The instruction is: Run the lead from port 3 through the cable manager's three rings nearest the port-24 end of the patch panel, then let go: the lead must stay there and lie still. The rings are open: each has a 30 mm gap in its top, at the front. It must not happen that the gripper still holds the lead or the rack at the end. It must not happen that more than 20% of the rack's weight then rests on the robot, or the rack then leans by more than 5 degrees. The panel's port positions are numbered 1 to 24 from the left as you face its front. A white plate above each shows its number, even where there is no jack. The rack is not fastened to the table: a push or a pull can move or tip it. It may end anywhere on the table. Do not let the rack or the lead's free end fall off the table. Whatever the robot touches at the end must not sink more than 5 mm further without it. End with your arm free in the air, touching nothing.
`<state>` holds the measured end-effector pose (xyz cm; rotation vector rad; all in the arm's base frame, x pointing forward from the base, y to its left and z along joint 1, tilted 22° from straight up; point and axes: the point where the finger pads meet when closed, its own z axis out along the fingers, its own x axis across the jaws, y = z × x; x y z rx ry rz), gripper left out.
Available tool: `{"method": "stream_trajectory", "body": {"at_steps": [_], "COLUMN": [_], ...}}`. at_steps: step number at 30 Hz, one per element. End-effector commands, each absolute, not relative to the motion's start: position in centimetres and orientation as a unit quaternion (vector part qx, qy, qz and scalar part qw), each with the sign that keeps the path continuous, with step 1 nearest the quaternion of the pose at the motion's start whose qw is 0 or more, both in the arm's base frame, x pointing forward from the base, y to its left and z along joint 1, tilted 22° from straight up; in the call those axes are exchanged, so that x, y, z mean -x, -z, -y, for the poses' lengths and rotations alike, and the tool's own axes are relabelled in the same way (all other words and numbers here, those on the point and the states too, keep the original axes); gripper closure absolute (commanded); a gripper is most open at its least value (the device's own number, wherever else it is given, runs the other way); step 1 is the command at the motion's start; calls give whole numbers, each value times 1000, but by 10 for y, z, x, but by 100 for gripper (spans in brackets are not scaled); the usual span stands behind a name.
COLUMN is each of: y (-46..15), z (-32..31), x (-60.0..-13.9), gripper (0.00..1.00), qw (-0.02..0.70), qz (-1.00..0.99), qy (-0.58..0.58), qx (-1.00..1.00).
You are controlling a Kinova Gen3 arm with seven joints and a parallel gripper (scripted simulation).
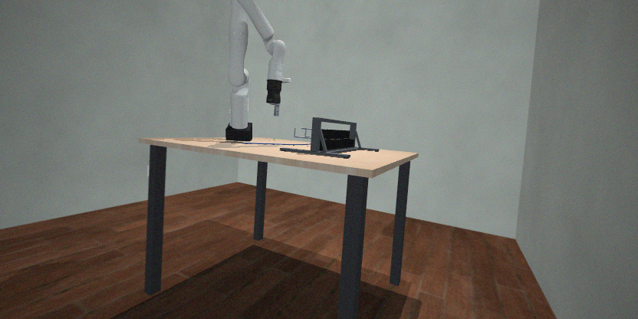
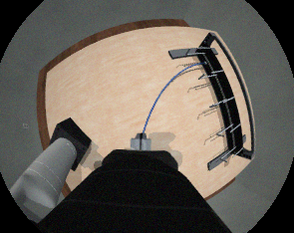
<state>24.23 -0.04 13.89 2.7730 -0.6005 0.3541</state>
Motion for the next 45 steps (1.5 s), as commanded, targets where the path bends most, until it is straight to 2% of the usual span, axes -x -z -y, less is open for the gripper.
{"method": "stream_trajectory", "body": {"at_steps": [1,19,45], "y": [-139,-137,-133], "z": [0,-4,-7], "x": [-242,-239,-228], "gripper": [100,100,100], "qw": [141,156,184], "qz": [203,82,-268], "qy": [-122,-104,-43], "qx": [-961,-979,-945]}}
